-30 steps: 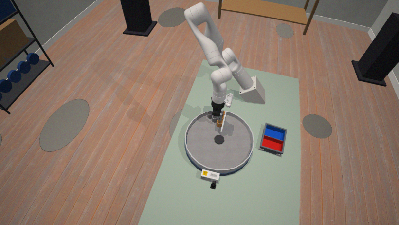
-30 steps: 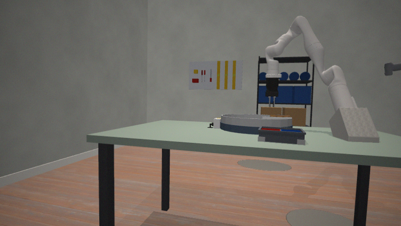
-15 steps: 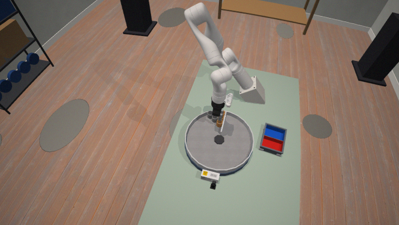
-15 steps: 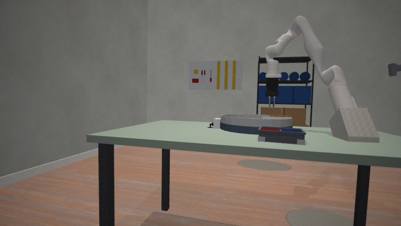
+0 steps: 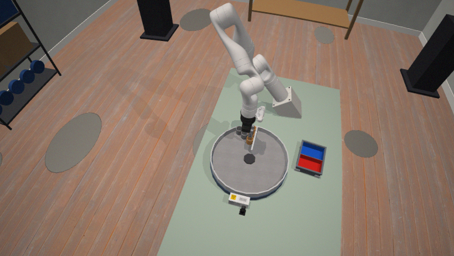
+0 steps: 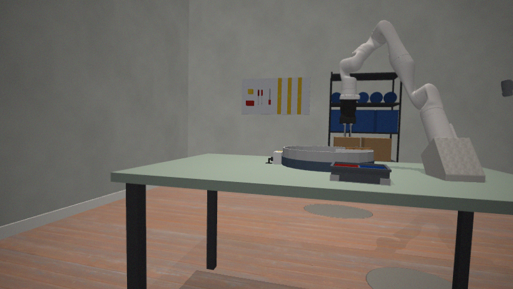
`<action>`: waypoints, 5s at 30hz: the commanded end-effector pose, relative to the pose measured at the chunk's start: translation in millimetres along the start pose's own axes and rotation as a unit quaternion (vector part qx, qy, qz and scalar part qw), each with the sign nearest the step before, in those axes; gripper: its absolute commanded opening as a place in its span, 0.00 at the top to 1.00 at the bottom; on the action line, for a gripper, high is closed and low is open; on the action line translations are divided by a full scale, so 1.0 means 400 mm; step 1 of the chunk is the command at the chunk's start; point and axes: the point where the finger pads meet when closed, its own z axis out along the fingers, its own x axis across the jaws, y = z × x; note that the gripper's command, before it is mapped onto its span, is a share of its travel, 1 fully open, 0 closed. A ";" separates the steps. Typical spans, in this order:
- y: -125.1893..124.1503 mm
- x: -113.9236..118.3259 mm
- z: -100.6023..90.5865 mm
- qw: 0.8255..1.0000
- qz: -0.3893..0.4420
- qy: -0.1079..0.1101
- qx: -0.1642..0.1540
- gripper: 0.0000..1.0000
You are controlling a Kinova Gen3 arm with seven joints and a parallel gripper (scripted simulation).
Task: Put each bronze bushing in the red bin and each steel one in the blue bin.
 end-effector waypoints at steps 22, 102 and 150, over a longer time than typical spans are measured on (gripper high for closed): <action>0.001 -0.001 0.108 1.000 0.000 0.000 -0.001 0.55; 0.001 0.006 0.174 1.000 0.001 0.002 0.000 1.00; 0.001 0.007 0.159 1.000 0.000 0.000 -0.001 1.00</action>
